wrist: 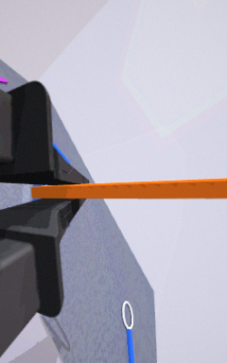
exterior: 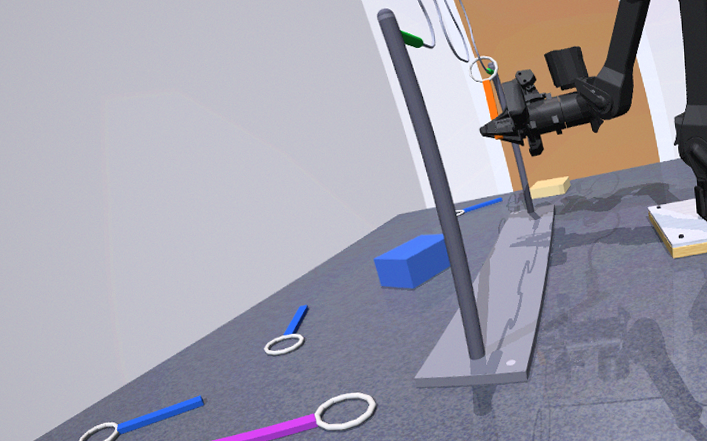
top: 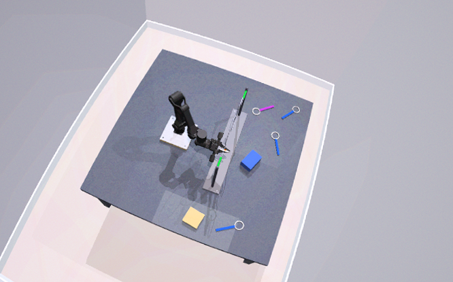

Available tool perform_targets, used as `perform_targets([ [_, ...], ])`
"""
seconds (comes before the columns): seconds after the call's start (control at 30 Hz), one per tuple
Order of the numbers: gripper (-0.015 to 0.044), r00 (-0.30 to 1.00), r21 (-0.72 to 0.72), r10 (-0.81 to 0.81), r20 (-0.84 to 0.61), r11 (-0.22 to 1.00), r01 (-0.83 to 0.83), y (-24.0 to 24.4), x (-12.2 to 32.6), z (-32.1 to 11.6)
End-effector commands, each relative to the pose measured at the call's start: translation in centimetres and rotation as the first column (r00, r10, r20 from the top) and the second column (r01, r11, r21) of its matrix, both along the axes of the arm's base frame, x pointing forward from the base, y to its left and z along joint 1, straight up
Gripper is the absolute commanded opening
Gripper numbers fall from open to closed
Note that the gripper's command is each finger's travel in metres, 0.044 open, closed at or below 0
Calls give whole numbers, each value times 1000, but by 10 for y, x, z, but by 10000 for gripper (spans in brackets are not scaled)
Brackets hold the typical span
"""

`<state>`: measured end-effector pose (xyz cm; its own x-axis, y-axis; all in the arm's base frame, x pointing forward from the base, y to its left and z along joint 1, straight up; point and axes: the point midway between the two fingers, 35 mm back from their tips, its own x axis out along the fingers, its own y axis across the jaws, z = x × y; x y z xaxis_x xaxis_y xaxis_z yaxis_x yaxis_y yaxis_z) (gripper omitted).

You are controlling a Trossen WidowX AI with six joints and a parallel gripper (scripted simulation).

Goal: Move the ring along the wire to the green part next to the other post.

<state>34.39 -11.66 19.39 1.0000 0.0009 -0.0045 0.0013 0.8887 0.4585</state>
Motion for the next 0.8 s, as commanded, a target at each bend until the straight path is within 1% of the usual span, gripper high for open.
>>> perform_targets([
  [0.0,-150,1000,65,3,1,998,-3,10,-3,9],
  [0.43,-150,992,253,88,-94,966,-62,34,-19,29],
  [0.77,-150,978,366,158,-139,925,-97,47,-29,44],
])
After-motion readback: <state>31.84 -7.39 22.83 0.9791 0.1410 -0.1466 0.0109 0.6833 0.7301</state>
